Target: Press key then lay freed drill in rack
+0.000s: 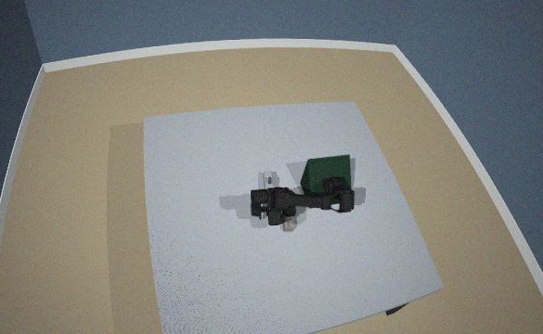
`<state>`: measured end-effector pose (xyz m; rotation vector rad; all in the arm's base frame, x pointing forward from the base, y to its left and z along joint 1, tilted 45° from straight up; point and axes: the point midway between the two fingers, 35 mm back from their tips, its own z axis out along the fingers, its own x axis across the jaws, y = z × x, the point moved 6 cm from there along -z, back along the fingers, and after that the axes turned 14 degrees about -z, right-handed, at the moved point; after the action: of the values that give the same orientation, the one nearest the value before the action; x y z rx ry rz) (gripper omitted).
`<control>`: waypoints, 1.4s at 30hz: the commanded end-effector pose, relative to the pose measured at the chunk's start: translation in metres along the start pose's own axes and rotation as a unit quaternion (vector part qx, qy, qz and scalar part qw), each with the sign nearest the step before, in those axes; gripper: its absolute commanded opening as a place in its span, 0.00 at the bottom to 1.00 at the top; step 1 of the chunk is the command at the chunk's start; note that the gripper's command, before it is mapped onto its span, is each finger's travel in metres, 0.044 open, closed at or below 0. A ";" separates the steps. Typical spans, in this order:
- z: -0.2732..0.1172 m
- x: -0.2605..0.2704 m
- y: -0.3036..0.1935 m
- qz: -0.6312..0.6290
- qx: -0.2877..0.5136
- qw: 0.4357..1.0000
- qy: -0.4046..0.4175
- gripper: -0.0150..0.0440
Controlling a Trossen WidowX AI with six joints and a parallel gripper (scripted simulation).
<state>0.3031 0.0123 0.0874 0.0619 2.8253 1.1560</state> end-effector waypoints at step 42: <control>0.001 0.003 -0.008 -0.001 0.000 1.000 0.000 0.25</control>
<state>0.3011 0.0090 0.0798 0.0611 2.8245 1.1585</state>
